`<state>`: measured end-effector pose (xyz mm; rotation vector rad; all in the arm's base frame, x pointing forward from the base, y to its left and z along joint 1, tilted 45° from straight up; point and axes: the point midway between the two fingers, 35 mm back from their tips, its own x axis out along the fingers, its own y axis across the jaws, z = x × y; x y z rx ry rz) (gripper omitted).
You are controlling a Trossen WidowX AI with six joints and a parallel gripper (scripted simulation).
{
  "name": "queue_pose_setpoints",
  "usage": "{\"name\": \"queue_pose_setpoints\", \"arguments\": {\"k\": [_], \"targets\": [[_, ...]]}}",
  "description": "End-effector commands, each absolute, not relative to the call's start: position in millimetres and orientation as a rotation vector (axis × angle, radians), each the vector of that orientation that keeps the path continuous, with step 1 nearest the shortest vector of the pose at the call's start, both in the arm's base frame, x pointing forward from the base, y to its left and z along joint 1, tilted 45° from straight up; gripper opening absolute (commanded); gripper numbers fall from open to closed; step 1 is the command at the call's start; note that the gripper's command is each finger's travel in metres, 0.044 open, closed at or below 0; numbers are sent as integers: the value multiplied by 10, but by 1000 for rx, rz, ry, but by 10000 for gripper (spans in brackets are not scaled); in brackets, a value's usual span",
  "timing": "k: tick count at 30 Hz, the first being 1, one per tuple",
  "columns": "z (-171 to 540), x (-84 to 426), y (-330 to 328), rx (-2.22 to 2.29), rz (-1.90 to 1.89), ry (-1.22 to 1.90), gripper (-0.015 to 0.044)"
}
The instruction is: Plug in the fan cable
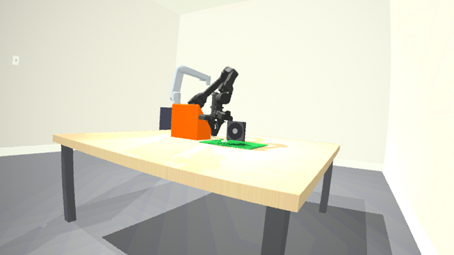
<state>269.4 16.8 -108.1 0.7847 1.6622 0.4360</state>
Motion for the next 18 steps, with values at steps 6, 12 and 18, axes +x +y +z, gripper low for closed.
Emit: {"name": "queue_pose_setpoints", "arguments": {"k": [6, 12, 18], "targets": [[-961, 2738, 94, 811, 397, 1670, 0], [-868, 2744, 185, 963, 223, 1730, 0], [-775, 2743, 277, 1113, 42, 1778, 0]]}}
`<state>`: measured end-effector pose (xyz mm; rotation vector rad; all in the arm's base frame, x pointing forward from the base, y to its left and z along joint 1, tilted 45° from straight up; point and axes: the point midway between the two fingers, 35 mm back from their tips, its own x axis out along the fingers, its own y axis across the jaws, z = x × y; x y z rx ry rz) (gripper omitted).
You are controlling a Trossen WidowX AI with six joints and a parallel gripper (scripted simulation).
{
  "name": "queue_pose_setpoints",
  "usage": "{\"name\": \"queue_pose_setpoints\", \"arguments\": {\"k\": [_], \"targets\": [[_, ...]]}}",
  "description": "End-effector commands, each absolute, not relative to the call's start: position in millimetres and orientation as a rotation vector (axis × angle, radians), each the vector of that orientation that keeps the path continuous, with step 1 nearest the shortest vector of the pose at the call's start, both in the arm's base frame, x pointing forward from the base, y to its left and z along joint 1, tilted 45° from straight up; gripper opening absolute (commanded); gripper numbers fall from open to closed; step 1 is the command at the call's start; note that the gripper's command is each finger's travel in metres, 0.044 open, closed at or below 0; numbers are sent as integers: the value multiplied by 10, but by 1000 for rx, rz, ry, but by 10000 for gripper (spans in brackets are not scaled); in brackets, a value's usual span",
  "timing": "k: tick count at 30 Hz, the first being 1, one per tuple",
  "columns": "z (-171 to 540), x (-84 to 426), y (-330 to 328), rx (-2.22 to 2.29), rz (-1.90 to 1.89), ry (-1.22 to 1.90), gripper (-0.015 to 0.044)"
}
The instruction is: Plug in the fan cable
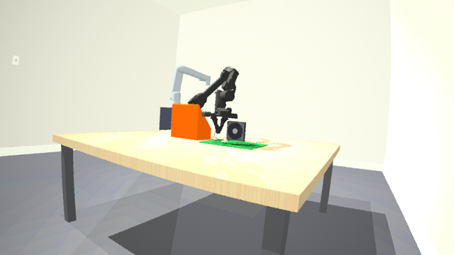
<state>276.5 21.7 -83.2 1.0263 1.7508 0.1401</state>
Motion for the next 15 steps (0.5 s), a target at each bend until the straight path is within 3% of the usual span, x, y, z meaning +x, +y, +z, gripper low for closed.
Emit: {"name": "queue_pose_setpoints", "arguments": {"k": [1, 15], "targets": [[-760, 2742, 292, 1137, 12, 1784, 0], [-551, 2712, 509, 1474, -441, 1839, 0]]}}
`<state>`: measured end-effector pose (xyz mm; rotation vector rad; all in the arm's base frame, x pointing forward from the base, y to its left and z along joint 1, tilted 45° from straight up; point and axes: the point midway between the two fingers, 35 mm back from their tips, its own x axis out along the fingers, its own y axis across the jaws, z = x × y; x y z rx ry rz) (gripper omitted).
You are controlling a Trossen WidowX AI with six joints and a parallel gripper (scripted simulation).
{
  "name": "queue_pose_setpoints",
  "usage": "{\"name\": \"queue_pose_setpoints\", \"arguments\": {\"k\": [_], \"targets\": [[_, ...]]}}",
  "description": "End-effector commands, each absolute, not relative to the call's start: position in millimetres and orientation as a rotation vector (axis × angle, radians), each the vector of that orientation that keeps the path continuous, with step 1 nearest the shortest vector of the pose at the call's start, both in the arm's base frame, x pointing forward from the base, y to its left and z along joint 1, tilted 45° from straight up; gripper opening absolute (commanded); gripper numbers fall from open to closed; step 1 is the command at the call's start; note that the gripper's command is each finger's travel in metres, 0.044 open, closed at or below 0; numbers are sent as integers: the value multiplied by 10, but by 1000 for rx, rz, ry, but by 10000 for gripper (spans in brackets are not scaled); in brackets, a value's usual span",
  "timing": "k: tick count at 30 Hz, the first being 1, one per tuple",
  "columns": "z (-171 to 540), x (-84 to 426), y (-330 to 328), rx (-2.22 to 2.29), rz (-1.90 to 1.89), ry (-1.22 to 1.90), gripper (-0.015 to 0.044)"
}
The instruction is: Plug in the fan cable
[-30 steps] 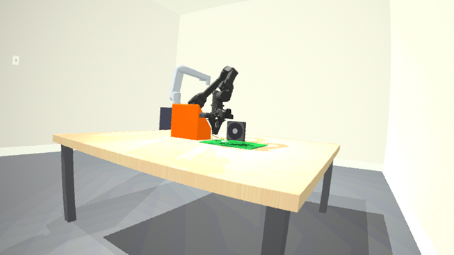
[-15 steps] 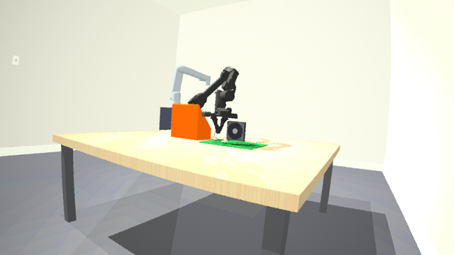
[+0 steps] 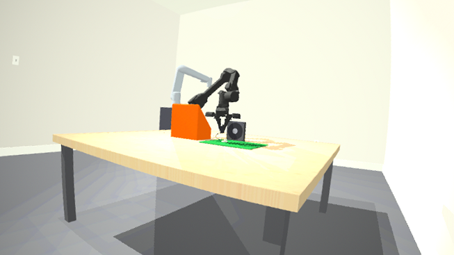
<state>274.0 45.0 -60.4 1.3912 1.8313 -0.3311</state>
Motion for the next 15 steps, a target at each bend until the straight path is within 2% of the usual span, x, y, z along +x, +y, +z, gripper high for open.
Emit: {"name": "queue_pose_setpoints", "arguments": {"k": [1, 15], "targets": [[-536, 2708, 525, 1497, -475, 1840, 0], [-338, 2641, 741, 1806, -970, 1811, 0]]}}
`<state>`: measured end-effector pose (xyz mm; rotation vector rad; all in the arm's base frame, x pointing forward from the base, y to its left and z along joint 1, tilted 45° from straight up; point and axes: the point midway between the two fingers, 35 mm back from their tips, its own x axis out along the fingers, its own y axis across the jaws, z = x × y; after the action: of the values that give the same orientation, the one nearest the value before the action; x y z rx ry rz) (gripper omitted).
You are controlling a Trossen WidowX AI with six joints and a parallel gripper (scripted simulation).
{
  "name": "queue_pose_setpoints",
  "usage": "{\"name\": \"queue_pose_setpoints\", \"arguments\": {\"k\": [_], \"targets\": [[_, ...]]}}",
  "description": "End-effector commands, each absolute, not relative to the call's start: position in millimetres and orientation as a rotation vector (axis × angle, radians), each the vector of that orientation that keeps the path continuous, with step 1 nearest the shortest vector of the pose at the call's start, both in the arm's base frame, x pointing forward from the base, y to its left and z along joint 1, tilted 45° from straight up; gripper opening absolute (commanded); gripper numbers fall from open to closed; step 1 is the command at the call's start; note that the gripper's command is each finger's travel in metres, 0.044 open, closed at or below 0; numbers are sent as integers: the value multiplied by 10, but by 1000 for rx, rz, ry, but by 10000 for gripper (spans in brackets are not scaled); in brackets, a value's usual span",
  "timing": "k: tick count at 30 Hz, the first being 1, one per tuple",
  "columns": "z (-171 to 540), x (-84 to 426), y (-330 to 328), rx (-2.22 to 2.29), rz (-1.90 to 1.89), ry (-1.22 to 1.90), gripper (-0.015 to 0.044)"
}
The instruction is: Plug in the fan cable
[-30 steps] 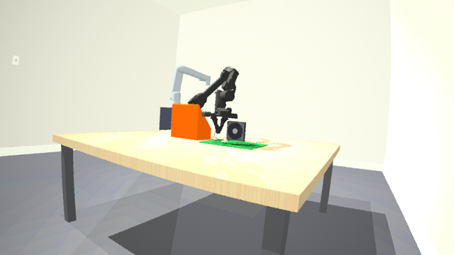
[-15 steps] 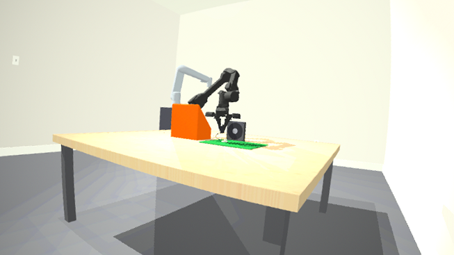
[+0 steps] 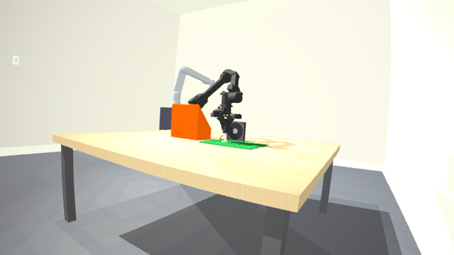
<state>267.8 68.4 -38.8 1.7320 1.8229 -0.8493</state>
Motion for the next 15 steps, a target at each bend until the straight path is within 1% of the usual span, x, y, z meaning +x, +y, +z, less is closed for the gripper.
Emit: {"name": "queue_pose_setpoints", "arguments": {"k": [1, 15], "targets": [[-327, 2636, 753, 1823, -1000, 1807, 0], [-331, 2626, 758, 1837, -1026, 1802, 0]]}}
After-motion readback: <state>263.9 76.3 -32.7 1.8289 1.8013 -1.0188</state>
